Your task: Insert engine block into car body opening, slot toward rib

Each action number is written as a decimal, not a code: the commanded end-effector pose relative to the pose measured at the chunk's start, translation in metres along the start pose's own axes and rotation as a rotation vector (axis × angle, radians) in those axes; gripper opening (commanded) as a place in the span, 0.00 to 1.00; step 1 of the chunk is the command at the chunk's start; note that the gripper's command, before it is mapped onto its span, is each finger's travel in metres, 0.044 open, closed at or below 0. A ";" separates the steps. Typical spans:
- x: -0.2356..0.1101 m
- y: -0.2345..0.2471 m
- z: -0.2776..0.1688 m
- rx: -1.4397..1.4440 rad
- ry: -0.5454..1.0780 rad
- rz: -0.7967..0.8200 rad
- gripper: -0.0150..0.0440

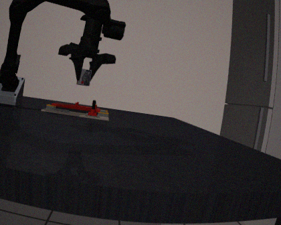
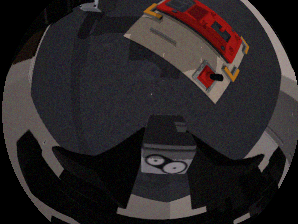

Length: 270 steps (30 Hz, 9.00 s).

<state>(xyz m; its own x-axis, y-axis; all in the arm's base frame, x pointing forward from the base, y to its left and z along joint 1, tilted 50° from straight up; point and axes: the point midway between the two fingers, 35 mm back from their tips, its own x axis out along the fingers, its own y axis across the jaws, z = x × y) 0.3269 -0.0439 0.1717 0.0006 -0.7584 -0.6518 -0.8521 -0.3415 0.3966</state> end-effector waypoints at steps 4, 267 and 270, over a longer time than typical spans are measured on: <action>0.012 0.001 0.000 -0.093 -0.002 0.003 0.25; 0.107 -0.001 -0.002 3.061 0.006 -0.004 0.49; 0.107 -0.001 -0.002 3.061 0.006 -0.004 0.45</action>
<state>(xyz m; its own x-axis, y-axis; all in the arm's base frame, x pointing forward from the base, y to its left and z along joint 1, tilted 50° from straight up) 0.3290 -0.1257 0.1027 -0.0009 -0.7584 -0.6518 0.8093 0.3823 -0.4459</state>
